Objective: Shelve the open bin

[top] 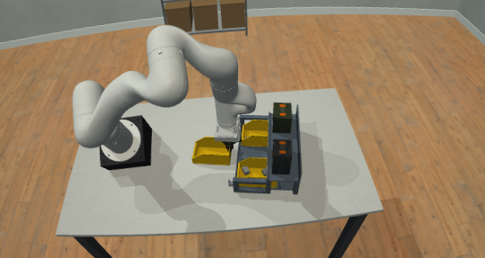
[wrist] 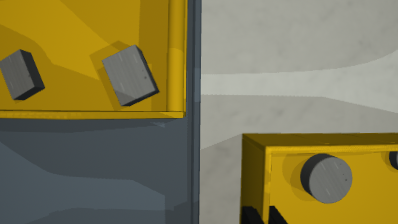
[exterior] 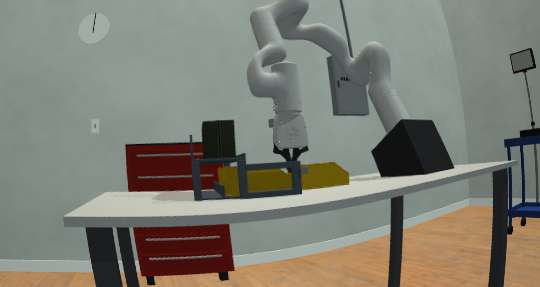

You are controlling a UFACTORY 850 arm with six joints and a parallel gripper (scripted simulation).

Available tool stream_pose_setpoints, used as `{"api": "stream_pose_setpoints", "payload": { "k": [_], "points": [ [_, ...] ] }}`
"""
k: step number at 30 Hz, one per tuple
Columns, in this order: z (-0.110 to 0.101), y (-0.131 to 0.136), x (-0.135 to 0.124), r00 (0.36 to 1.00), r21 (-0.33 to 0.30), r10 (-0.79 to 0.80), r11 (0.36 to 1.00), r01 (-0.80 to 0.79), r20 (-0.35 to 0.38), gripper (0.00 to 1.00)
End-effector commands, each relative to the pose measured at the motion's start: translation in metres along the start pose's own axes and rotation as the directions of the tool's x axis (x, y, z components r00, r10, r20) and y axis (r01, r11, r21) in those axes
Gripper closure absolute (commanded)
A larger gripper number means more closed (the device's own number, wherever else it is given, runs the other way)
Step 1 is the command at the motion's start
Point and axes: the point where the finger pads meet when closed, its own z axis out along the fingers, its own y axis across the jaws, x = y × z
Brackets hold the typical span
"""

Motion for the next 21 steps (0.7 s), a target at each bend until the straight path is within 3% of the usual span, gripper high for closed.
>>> {"api": "stream_pose_setpoints", "payload": {
  "k": [1, 21],
  "points": [
    [-0.001, -0.001, 0.0, 1.0, 0.002, 0.0, 1.0, 0.0, 0.0, 1.0],
    [-0.011, -0.001, 0.0, 1.0, 0.001, 0.0, 1.0, 0.0, 0.0, 1.0]
  ]
}}
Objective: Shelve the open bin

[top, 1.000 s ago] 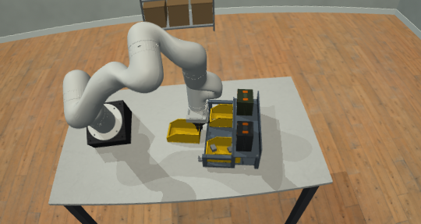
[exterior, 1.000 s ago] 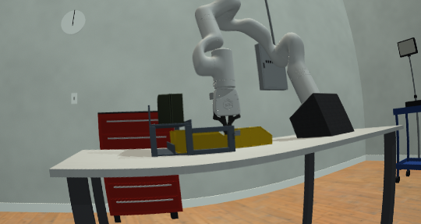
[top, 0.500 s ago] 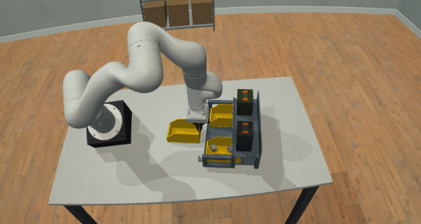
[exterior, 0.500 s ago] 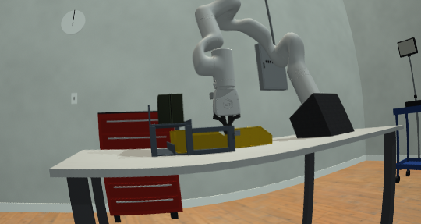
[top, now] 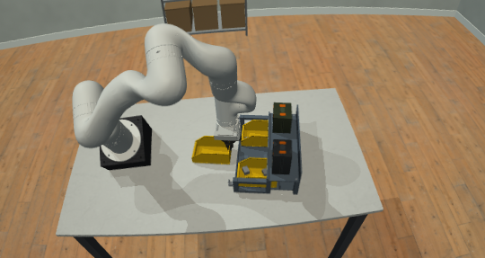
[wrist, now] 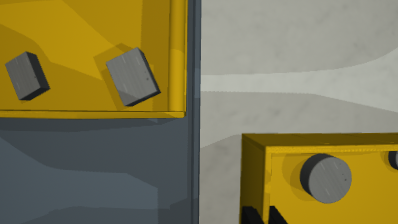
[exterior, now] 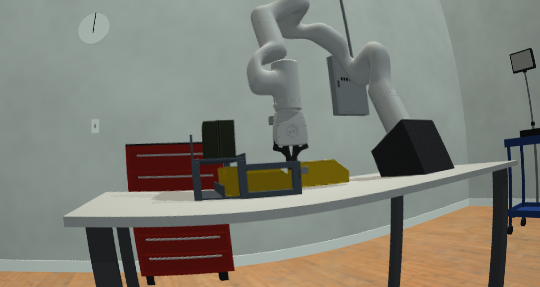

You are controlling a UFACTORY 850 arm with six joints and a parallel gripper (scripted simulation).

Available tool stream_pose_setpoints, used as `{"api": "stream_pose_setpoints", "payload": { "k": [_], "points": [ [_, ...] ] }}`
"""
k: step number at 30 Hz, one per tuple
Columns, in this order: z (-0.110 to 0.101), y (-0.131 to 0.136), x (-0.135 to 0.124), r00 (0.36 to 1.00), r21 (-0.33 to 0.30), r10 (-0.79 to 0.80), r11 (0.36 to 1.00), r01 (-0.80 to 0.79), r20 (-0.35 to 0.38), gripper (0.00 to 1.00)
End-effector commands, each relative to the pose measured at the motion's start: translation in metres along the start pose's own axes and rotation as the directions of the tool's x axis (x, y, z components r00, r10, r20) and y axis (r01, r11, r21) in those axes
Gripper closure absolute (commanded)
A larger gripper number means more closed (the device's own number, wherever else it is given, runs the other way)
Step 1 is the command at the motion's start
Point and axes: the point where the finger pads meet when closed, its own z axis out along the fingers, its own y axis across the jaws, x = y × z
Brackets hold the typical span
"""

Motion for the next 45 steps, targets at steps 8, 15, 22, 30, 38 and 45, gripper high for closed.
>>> {"api": "stream_pose_setpoints", "payload": {
  "k": [8, 15, 22, 30, 38, 45],
  "points": [
    [-0.013, -0.001, 0.0, 1.0, 0.002, 0.0, 1.0, 0.0, 0.001, 1.0],
    [-0.013, -0.001, 0.0, 1.0, 0.002, 0.0, 1.0, 0.0, 0.001, 1.0],
    [-0.012, -0.011, 0.0, 1.0, 0.002, 0.0, 1.0, 0.0, 0.001, 1.0],
    [-0.012, -0.011, 0.0, 1.0, 0.002, 0.0, 1.0, 0.0, 0.001, 1.0],
    [-0.012, -0.021, 0.0, 1.0, 0.002, 0.0, 1.0, 0.0, 0.001, 1.0],
    [-0.012, -0.021, 0.0, 1.0, 0.002, 0.0, 1.0, 0.0, 0.001, 1.0]
  ]
}}
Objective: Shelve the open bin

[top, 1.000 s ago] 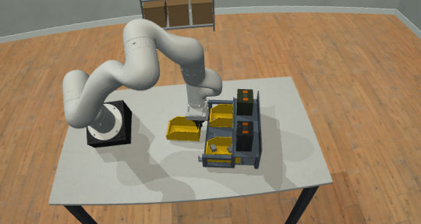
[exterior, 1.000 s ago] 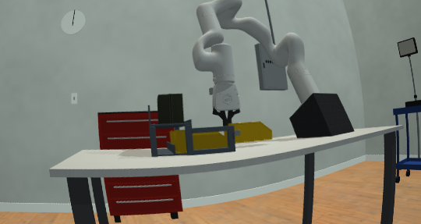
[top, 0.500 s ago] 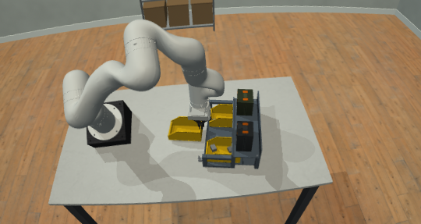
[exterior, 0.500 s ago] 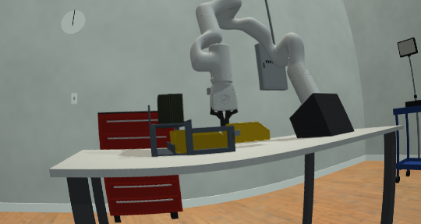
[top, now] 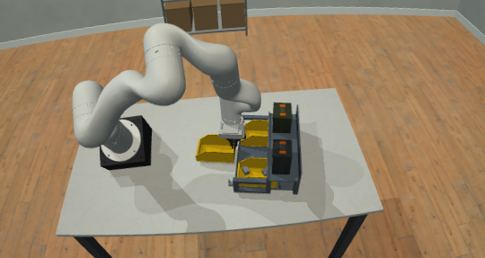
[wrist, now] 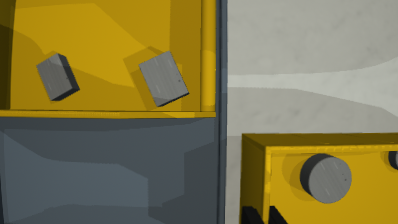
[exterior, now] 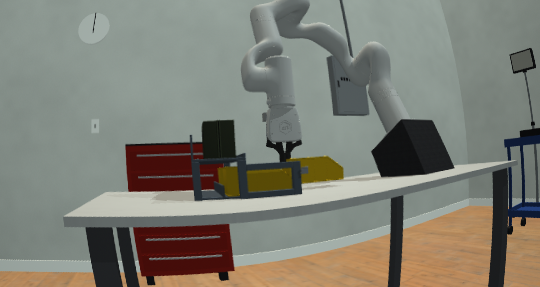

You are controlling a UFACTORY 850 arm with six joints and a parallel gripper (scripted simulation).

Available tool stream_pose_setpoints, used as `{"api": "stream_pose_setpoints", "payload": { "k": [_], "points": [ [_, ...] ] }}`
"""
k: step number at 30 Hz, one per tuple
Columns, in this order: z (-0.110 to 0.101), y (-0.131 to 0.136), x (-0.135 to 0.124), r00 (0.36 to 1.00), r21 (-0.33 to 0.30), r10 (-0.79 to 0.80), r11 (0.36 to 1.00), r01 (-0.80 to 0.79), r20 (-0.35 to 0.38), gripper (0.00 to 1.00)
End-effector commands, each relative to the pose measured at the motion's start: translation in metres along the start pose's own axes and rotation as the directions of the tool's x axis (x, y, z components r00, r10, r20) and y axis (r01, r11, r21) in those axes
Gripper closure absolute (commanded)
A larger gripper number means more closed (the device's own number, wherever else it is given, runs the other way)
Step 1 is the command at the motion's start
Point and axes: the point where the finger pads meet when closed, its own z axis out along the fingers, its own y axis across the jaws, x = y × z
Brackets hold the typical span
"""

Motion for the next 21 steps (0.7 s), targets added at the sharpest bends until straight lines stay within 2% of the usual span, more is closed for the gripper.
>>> {"api": "stream_pose_setpoints", "payload": {
  "k": [1, 10, 21],
  "points": [
    [-0.0006, -0.0012, -0.0002, 1.0, 0.001, 0.0, 1.0, 0.0, 0.0, 1.0],
    [-0.0007, -0.0111, -0.0002, 1.0, 0.001, 0.0, 1.0, 0.0, 0.0, 1.0],
    [-0.0007, -0.0111, -0.0002, 1.0, 0.001, 0.0, 1.0, 0.0, 0.0, 1.0]
  ]
}}
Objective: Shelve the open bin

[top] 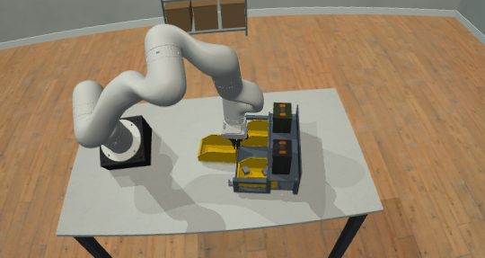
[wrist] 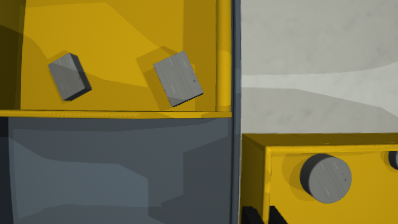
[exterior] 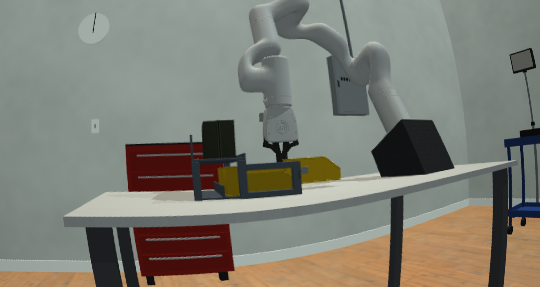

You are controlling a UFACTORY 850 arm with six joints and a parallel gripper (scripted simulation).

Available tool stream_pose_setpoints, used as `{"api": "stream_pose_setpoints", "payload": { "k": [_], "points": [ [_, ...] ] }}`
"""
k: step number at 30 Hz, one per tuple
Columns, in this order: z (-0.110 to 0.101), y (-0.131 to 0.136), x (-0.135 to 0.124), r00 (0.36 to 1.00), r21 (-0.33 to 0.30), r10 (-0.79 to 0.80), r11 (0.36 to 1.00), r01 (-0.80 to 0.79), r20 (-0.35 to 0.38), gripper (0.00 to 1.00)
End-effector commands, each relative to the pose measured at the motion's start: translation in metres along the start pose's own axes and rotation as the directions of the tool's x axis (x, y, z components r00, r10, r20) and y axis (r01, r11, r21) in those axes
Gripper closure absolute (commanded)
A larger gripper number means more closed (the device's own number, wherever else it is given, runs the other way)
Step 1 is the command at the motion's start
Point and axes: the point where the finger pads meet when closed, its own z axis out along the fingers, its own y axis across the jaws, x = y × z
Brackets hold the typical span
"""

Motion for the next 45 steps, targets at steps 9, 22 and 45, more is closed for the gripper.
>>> {"api": "stream_pose_setpoints", "payload": {
  "k": [9, 22, 45],
  "points": [
    [-0.001, -0.011, 0.0, 1.0, 0.002, 0.0, 1.0, 0.0, 0.001, 1.0],
    [-0.001, -0.019, 0.0, 1.0, 0.002, 0.0, 1.0, 0.0, 0.001, 1.0],
    [-0.001, -0.031, 0.0, 1.0, 0.002, 0.0, 1.0, 0.0, 0.001, 1.0]
  ]
}}
